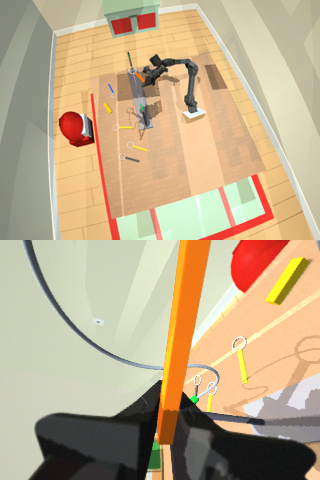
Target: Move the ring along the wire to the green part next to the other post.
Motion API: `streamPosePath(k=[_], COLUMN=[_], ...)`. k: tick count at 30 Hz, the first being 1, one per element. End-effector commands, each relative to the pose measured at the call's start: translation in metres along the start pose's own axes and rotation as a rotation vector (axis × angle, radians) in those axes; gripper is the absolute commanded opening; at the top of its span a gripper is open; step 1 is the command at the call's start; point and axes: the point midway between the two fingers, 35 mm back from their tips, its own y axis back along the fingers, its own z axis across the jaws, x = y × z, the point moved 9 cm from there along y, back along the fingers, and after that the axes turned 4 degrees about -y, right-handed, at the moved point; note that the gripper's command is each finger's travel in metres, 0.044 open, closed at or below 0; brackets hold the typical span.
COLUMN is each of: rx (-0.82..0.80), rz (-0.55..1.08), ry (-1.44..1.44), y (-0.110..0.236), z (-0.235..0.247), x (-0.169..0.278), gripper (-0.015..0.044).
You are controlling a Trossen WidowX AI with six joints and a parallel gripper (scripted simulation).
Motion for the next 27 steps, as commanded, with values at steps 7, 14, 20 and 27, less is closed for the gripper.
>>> streamPosePath(k=[7,14,20,27], rx=[0.059,0.100,0.136,0.177], rz=[-0.019,-0.031,-0.042,-0.054], ry=[0.117,0.194,0.259,0.335], y=[-0.0005,-0.0011,-0.0016,-0.0022], z=[0.0013,0.0015,0.0016,0.0016], x=[0.0012,0.0023,0.0032,0.0042], gripper=[-0.0150,-0.0150,-0.0150,-0.0150])
